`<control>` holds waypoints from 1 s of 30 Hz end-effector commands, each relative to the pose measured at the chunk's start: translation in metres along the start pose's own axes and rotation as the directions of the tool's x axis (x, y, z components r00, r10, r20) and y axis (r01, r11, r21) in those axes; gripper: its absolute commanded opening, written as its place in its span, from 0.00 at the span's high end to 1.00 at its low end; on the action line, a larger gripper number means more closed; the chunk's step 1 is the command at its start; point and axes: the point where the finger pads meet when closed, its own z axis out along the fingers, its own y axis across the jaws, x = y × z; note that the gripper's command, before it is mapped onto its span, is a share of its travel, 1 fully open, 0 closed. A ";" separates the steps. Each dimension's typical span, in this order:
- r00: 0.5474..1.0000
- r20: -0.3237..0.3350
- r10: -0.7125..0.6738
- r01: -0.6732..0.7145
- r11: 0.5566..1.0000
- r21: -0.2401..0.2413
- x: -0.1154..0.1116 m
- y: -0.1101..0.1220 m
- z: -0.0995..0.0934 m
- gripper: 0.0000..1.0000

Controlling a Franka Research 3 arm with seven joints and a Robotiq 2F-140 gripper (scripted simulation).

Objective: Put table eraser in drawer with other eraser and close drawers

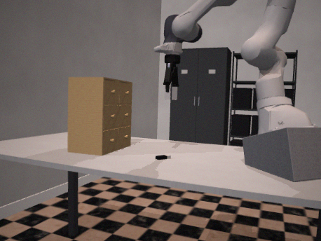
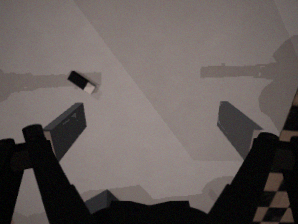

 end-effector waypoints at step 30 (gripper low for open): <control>0.861 -0.507 0.030 -0.035 0.999 0.001 0.070 0.002 0.067 0.00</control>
